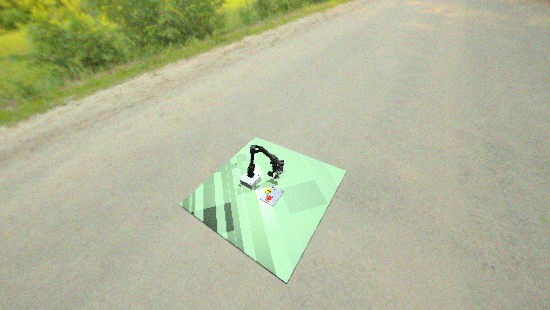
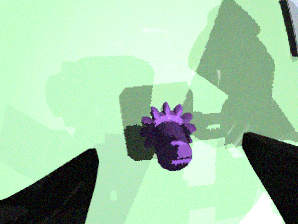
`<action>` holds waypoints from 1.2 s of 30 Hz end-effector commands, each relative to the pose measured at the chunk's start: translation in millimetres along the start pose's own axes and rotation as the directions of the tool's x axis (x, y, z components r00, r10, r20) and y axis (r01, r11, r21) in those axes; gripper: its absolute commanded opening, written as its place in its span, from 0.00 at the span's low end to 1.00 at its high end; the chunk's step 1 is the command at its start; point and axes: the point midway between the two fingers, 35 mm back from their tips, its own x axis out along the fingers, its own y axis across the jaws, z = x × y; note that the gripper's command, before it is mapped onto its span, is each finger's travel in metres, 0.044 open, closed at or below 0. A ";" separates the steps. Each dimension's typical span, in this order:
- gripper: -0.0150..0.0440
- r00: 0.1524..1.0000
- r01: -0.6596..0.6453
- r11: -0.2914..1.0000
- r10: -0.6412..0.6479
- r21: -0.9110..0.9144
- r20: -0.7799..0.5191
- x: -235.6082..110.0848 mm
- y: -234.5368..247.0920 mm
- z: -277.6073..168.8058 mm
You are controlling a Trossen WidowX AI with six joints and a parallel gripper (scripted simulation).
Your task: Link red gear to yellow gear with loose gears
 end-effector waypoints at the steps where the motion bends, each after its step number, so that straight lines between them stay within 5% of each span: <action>1: 1.00 1.000 0.003 1.000 -0.003 0.006 -0.009 6.8 -1.2 -2.0; 7: 1.00 1.000 0.003 1.000 -0.003 0.006 -0.009 6.8 -1.2 -2.0; 21: 0.38 1.000 0.003 1.000 -0.003 0.006 -0.009 6.8 -1.2 -2.0; 36: 0.25 1.000 0.003 1.000 -0.003 0.006 -0.008 -4.1 1.9 0.2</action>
